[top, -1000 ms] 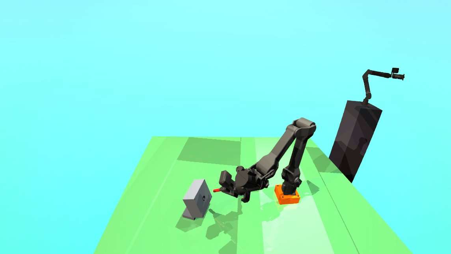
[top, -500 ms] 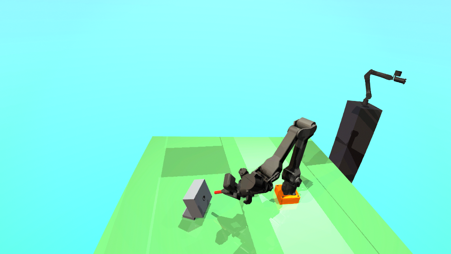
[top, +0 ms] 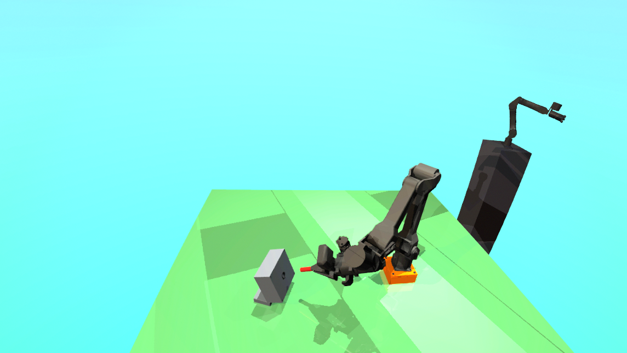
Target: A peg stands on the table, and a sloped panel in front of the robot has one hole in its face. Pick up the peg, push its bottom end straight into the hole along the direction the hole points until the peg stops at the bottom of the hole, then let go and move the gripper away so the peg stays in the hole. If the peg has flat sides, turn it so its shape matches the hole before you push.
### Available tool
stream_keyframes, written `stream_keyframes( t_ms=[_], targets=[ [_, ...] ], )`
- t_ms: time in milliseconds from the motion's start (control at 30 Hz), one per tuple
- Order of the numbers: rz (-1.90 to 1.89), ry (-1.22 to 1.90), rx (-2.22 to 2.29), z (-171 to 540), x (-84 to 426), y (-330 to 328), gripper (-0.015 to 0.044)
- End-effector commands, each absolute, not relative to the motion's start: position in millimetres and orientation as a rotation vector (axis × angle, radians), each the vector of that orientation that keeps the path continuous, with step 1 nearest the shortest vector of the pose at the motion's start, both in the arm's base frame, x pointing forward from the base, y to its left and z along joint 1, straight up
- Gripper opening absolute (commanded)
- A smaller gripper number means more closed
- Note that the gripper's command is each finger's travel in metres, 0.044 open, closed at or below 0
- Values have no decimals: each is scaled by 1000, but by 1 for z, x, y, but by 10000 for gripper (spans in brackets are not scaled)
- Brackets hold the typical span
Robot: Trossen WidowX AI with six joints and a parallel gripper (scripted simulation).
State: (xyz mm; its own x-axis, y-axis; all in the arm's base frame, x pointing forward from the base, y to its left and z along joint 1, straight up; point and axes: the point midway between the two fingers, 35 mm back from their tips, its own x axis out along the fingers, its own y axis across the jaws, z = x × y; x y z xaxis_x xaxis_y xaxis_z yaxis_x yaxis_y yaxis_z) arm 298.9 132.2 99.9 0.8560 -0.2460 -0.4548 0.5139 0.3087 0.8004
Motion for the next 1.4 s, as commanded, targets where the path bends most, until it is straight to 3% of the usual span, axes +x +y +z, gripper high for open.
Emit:
stream_keyframes(
  t_ms=[0, 533, 1367],
  targets=[
    [-492, 262, 1137, 100, 295, 134, 0],
    [-419, 239, 1106, 102, 282, 146, 0],
    [-383, 229, 1093, 93, 305, 147, 0]
  ],
)
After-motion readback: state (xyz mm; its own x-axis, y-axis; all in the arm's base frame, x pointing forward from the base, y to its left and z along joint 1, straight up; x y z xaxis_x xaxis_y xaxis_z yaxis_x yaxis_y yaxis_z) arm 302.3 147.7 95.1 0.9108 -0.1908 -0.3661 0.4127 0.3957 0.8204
